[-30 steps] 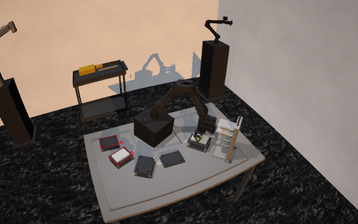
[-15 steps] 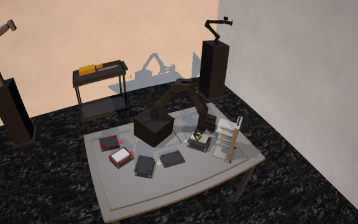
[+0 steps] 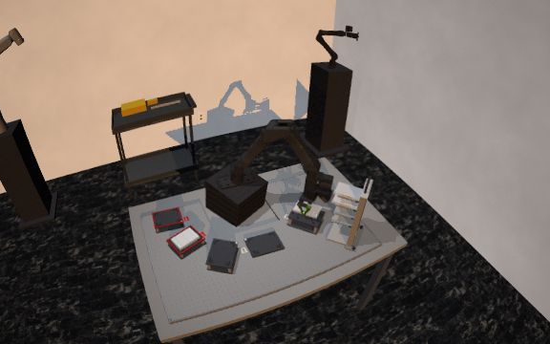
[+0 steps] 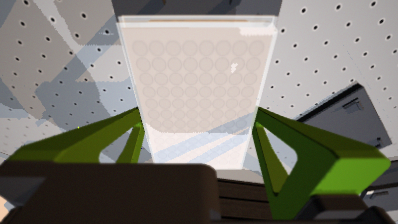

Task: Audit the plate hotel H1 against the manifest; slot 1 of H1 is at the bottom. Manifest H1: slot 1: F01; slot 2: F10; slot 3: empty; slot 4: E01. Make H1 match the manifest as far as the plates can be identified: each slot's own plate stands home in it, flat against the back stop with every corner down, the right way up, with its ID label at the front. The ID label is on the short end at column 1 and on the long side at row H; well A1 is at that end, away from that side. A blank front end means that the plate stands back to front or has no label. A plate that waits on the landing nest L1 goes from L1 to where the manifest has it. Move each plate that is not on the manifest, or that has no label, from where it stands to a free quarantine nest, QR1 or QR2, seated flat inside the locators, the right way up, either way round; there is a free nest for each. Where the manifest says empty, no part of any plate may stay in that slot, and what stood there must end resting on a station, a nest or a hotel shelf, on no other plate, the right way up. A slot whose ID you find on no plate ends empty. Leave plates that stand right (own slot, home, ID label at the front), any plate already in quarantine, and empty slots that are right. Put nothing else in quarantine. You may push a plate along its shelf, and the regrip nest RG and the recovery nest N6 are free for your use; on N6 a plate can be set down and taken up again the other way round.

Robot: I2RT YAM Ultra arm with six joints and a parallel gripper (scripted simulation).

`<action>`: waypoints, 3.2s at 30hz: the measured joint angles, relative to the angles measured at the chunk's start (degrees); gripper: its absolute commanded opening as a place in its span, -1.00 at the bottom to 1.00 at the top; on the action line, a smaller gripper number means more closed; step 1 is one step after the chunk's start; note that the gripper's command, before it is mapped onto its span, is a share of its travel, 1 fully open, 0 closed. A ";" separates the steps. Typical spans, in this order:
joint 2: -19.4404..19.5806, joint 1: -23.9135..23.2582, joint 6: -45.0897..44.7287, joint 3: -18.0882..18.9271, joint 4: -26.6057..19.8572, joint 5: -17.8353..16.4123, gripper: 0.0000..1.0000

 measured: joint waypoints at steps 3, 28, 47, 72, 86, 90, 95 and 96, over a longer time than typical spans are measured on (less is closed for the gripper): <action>-0.35 0.04 0.02 0.15 -0.57 0.00 0.72; -3.23 0.22 0.22 1.68 -4.96 0.02 0.72; -4.26 0.28 0.28 2.45 -6.56 0.02 0.72; -9.42 0.79 0.72 8.68 -17.99 0.09 0.72; -11.39 1.05 0.98 13.53 -24.83 0.11 0.72; -11.85 1.14 1.07 15.41 -26.91 0.13 0.72; -12.39 1.14 1.11 16.24 -28.15 0.13 0.72; -12.41 1.14 1.14 16.28 -28.33 0.13 0.72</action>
